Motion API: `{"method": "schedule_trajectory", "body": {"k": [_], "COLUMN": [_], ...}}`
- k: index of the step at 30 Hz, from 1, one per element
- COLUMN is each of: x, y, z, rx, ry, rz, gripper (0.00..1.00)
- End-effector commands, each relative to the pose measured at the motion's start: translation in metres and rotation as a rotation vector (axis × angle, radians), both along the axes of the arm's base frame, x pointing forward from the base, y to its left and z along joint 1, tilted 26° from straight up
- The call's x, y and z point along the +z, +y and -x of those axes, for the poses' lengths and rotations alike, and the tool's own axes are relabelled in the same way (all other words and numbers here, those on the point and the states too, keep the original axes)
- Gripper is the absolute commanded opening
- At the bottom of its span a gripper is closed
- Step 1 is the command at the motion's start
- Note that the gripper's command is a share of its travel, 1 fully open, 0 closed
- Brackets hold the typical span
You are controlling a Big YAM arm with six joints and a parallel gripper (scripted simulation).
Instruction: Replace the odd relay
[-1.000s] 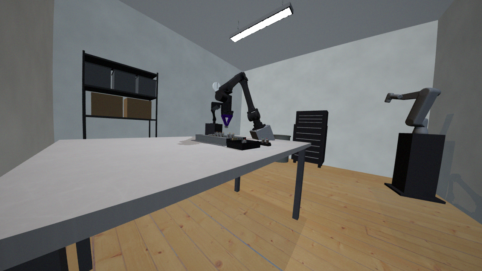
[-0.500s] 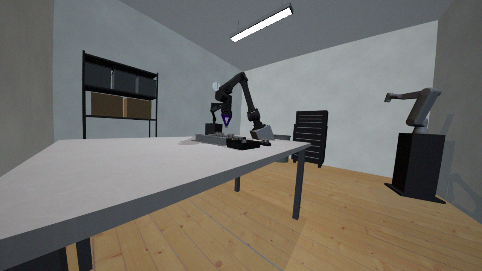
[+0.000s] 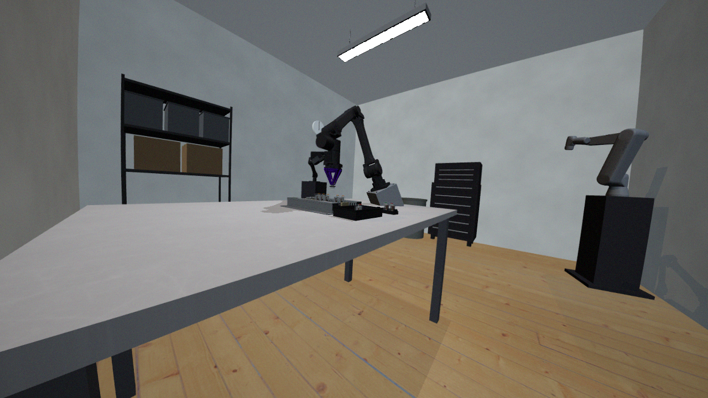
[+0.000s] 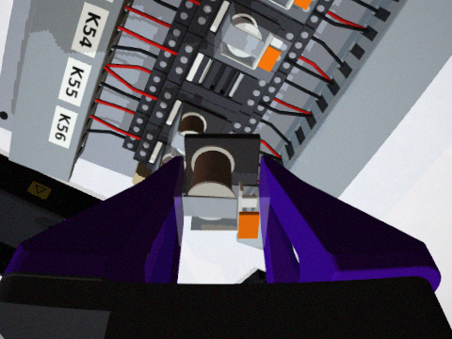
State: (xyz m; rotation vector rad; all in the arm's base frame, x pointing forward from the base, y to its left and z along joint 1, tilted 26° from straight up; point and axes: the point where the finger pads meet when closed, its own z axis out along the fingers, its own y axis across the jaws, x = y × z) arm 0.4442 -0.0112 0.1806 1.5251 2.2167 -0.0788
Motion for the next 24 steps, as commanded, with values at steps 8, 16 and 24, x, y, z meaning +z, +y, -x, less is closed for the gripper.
{"method": "schedule_trajectory", "body": {"k": [8, 16, 24], "x": [0.0204, 0.0202, 0.0201], "y": [-0.0026, -0.0027, -0.0027], "z": [-0.0120, -0.0119, -0.0119], "rx": [-0.311, -0.421, -0.423], "ry": [-0.136, -0.171, -0.171], "rz": [-0.116, -0.158, -0.158], "gripper": [0.00, 0.00, 0.00]}}
